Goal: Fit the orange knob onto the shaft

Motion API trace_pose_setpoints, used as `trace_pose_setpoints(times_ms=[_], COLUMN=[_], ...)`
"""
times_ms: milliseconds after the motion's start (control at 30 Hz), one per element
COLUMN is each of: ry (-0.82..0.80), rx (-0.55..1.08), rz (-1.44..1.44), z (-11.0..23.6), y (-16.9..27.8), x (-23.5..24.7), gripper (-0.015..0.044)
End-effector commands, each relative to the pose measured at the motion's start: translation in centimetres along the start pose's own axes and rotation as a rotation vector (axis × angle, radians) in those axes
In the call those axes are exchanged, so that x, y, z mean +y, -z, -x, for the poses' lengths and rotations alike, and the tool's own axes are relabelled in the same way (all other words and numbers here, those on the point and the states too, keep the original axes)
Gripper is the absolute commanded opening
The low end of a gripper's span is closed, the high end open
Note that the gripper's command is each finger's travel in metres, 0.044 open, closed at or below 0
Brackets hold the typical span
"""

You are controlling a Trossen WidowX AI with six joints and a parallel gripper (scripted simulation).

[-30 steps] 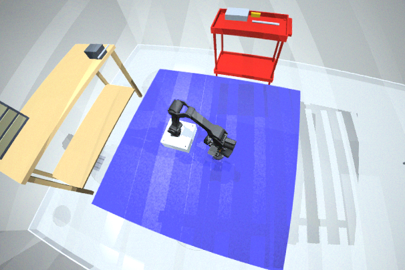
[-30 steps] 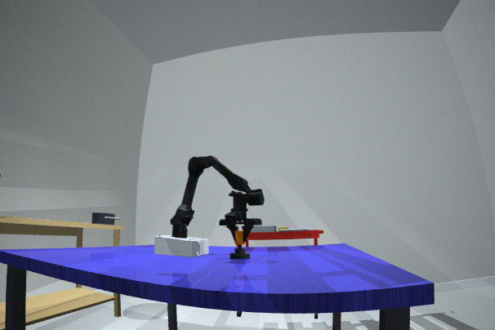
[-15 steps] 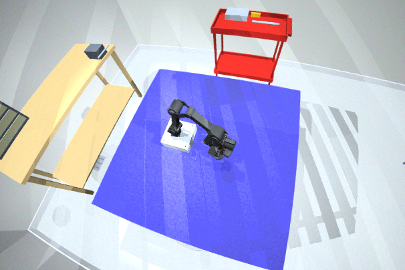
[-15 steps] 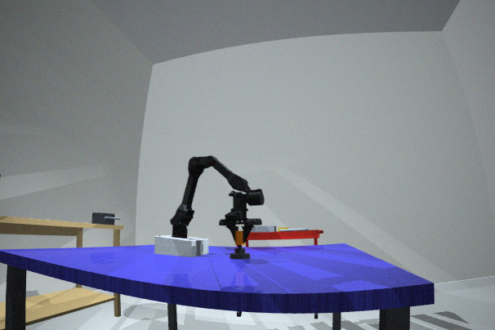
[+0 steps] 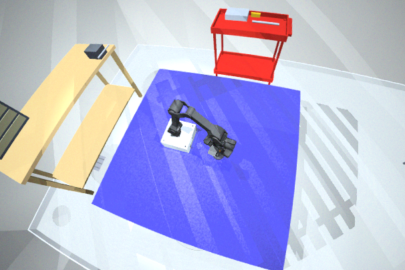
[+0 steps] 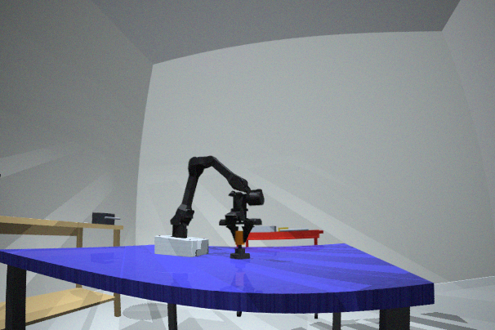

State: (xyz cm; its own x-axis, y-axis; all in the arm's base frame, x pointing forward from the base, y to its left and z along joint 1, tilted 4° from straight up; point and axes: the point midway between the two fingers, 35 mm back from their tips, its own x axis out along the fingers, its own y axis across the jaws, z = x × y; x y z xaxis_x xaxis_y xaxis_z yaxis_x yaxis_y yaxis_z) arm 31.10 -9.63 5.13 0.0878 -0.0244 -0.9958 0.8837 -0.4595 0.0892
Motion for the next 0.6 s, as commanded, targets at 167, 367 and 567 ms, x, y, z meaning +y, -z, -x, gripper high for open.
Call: trace_pose_setpoints(times_ms=[167, 367, 567], ry=[-0.002, -0.002, -0.002], rx=[0.001, 0.001, 0.001], rz=[-0.017, -0.07, -0.07], z=[0.57, 0.56, 0.34], y=[0.02, 0.03, 0.02], x=[-0.07, -0.01, -0.04], gripper=[0.0, 0.0, 0.0])
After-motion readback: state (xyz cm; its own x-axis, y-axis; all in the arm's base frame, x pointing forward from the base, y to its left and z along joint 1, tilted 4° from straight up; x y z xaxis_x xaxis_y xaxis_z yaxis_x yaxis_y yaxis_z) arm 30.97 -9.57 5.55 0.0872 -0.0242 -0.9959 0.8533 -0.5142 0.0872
